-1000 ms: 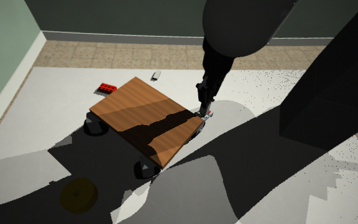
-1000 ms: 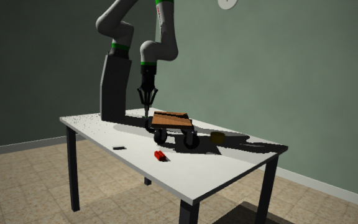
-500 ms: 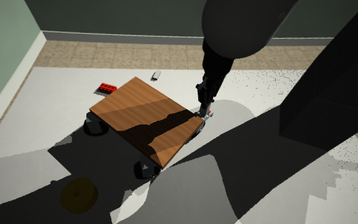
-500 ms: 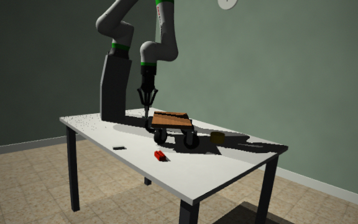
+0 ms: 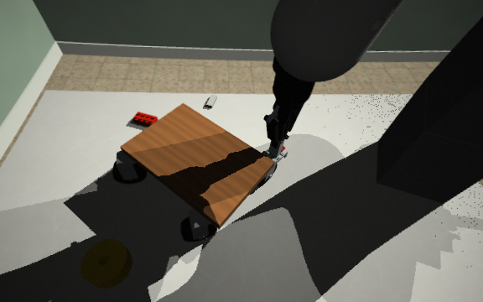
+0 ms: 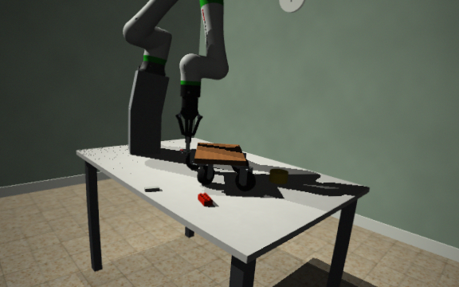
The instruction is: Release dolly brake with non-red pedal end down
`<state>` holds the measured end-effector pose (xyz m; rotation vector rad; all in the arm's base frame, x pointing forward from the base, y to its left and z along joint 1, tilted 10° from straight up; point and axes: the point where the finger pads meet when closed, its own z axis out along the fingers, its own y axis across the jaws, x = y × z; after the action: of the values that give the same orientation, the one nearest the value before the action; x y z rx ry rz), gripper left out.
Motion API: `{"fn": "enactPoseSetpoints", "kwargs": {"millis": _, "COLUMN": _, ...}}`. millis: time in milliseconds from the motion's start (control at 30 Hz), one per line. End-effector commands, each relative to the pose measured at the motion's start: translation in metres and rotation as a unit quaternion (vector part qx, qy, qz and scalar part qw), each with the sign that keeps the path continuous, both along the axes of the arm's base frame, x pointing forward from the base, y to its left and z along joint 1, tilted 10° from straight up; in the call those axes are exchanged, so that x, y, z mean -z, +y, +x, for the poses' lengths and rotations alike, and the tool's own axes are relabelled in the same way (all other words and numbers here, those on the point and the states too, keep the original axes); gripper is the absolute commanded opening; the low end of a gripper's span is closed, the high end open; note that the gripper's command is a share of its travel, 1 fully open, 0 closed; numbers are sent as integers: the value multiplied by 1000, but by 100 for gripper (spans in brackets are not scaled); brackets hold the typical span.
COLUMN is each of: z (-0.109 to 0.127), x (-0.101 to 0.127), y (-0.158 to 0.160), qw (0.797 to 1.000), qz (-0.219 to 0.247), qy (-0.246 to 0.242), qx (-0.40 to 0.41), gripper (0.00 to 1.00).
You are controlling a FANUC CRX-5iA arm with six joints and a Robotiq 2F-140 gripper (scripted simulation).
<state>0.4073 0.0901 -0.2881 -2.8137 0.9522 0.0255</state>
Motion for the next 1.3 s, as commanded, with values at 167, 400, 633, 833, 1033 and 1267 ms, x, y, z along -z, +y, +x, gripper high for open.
{"fn": "enactPoseSetpoints", "kwargs": {"millis": 167, "z": 0, "x": -1, "y": 0, "qw": 1000, "qz": 0, "qy": 0, "qx": 0, "gripper": 0}}
{"fn": "enactPoseSetpoints", "kwargs": {"millis": 400, "z": 0, "x": -12, "y": -2, "qw": 1000, "qz": 0, "qy": 0, "qx": 0, "gripper": 0}}
{"fn": "enactPoseSetpoints", "kwargs": {"millis": 633, "z": -1, "x": -41, "y": -7, "qw": 1000, "qz": 0, "qy": 0, "qx": 0, "gripper": 0}}
{"fn": "enactPoseSetpoints", "kwargs": {"millis": 833, "z": -2, "x": -64, "y": -11, "qw": 1000, "qz": 0, "qy": 0, "qx": 0, "gripper": 0}}
{"fn": "enactPoseSetpoints", "kwargs": {"millis": 1033, "z": -3, "x": -71, "y": -12, "qw": 1000, "qz": 0, "qy": 0, "qx": 0, "gripper": 0}}
{"fn": "enactPoseSetpoints", "kwargs": {"millis": 1267, "z": -3, "x": -73, "y": -12, "qw": 1000, "qz": 0, "qy": 0, "qx": 0, "gripper": 0}}
